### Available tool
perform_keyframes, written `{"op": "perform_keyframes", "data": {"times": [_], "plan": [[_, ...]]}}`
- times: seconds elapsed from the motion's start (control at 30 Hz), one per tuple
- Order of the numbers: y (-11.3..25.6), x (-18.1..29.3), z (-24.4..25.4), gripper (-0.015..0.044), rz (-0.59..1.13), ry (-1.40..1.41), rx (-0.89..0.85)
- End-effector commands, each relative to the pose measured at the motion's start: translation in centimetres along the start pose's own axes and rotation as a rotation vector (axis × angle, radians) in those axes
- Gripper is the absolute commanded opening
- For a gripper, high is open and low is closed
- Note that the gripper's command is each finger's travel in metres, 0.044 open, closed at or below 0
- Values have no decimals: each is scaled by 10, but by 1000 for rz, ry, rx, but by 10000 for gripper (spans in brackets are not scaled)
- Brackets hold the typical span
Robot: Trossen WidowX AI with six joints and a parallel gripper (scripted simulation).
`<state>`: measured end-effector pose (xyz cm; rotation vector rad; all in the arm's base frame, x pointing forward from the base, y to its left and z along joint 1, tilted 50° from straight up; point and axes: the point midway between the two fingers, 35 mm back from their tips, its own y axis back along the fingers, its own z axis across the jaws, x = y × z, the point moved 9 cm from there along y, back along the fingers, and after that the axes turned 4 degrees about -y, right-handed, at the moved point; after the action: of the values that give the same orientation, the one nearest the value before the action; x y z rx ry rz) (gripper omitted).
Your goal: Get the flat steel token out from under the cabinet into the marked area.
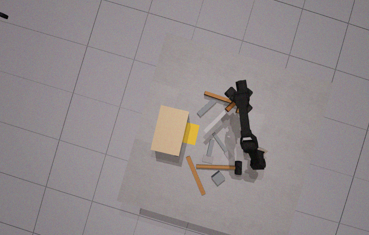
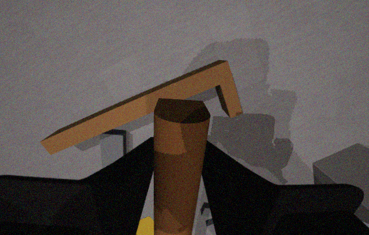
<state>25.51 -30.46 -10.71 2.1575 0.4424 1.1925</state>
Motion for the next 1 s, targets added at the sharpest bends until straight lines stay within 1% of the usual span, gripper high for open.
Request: {"op": "perform_keyframes", "data": {"times": [0.0,0.97], "plan": [[4,0,-1,0,3,-38,-11],[4,0,-1,0,4,-267,-11]]}}
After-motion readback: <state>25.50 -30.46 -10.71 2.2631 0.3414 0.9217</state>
